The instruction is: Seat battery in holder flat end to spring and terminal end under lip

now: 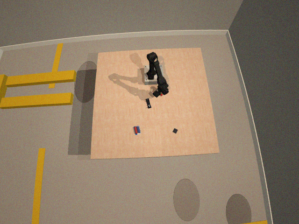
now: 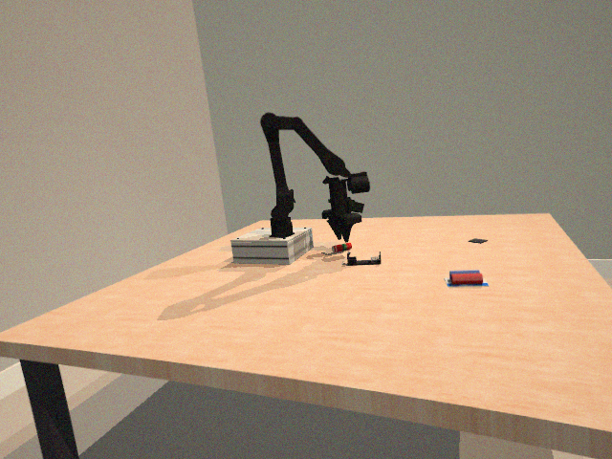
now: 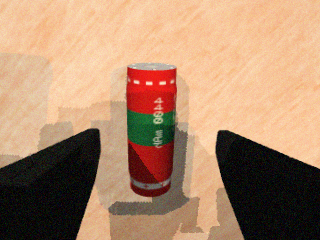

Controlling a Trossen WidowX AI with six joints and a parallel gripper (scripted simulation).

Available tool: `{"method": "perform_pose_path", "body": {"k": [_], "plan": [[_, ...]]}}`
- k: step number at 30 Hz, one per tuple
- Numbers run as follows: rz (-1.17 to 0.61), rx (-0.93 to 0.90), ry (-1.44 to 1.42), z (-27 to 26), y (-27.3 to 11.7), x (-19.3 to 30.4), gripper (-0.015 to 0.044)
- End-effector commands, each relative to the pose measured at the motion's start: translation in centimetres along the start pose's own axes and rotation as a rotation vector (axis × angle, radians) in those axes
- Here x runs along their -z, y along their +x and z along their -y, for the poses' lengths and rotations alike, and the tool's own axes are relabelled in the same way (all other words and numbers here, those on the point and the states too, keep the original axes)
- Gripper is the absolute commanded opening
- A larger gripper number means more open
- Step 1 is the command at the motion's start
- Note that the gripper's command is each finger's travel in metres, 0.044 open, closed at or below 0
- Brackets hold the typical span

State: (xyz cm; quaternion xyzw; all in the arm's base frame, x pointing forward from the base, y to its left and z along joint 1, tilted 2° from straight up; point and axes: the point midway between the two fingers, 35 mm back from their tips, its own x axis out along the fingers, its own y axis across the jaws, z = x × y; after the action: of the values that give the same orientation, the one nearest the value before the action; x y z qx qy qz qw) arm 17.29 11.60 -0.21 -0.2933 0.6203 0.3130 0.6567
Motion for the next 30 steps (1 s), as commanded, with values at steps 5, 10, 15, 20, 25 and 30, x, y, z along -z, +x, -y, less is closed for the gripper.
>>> {"method": "perform_pose_path", "body": {"k": [5, 10, 15, 20, 25, 30], "plan": [[-0.017, -0.010, -0.004, -0.2, 1.6, 0.5, 0.0240], [-0.017, -0.010, -0.004, -0.2, 2.4, 0.5, 0.0240], [-0.017, -0.010, -0.004, -0.3, 3.1, 0.6, 0.0240], [-0.017, -0.010, -0.004, -0.3, 3.2, 0.6, 0.0161], [-0.017, -0.010, -0.004, -0.3, 3.2, 0.6, 0.0108], [-0.017, -0.010, -0.004, -0.3, 3.2, 0.6, 0.0078]]}}
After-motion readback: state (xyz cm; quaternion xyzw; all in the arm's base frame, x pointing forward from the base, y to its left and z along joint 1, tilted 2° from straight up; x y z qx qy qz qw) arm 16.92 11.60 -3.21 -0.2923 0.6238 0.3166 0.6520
